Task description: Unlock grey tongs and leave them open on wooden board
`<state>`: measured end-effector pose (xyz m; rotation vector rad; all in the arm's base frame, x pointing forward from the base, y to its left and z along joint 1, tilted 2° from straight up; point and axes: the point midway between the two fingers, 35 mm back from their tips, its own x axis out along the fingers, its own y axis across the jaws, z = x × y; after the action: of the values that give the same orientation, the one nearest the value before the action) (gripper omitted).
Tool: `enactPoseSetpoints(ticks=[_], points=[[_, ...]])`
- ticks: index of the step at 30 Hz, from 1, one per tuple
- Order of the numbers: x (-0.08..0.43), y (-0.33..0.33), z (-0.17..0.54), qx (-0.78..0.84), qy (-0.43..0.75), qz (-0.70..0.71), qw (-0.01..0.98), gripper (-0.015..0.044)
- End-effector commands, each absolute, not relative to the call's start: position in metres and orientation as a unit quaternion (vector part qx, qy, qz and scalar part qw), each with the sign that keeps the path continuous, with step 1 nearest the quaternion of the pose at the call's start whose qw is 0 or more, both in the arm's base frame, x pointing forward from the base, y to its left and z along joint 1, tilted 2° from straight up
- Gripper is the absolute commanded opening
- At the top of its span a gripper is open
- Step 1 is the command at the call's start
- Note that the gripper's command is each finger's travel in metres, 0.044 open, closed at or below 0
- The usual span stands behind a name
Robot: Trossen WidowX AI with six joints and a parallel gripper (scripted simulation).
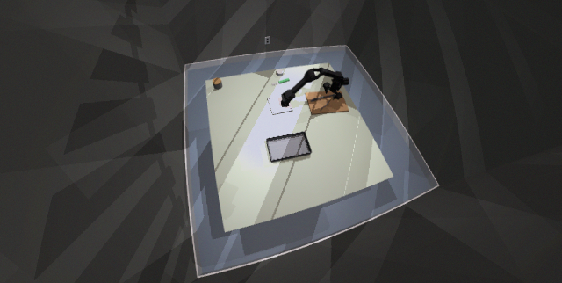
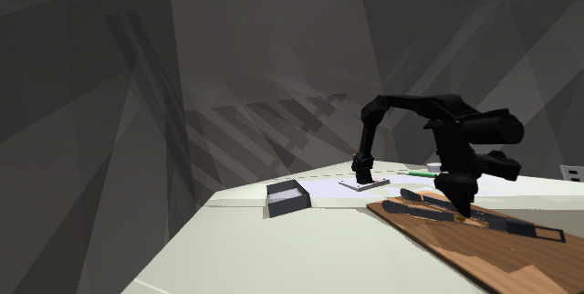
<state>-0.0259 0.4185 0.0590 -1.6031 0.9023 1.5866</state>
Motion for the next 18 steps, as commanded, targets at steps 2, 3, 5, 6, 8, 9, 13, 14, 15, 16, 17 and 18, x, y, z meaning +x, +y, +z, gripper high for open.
enactPoseSetpoints(ticks=[2, 3, 5, 6, 8, 9, 13, 14, 15, 16, 17, 18], points=[[-0.041, 0.413, 0.068, -0.618, 0.349, 0.612, 0.348, 0.044], [-0.051, 0.41, 0.074, -0.618, 0.349, 0.612, 0.348, 0.044], [-0.073, 0.4, 0.087, -0.618, 0.349, 0.613, 0.347, 0.044], [-0.085, 0.394, 0.094, -0.618, 0.349, 0.613, 0.347, 0.044], [-0.112, 0.377, 0.111, -0.618, 0.349, 0.613, 0.346, 0.044], [-0.124, 0.368, 0.119, -0.618, 0.35, 0.613, 0.346, 0.044], [-0.154, 0.342, 0.139, -0.619, 0.35, 0.613, 0.345, 0.044], [-0.155, 0.341, 0.14, -0.619, 0.35, 0.613, 0.345, 0.044], [-0.155, 0.341, 0.14, -0.619, 0.35, 0.613, 0.345, 0.044], [-0.155, 0.341, 0.14, -0.619, 0.35, 0.613, 0.345, 0.044], [-0.155, 0.341, 0.14, -0.619, 0.35, 0.613, 0.345, 0.044], [-0.155, 0.341, 0.14, -0.619, 0.35, 0.613, 0.345, 0.044]])
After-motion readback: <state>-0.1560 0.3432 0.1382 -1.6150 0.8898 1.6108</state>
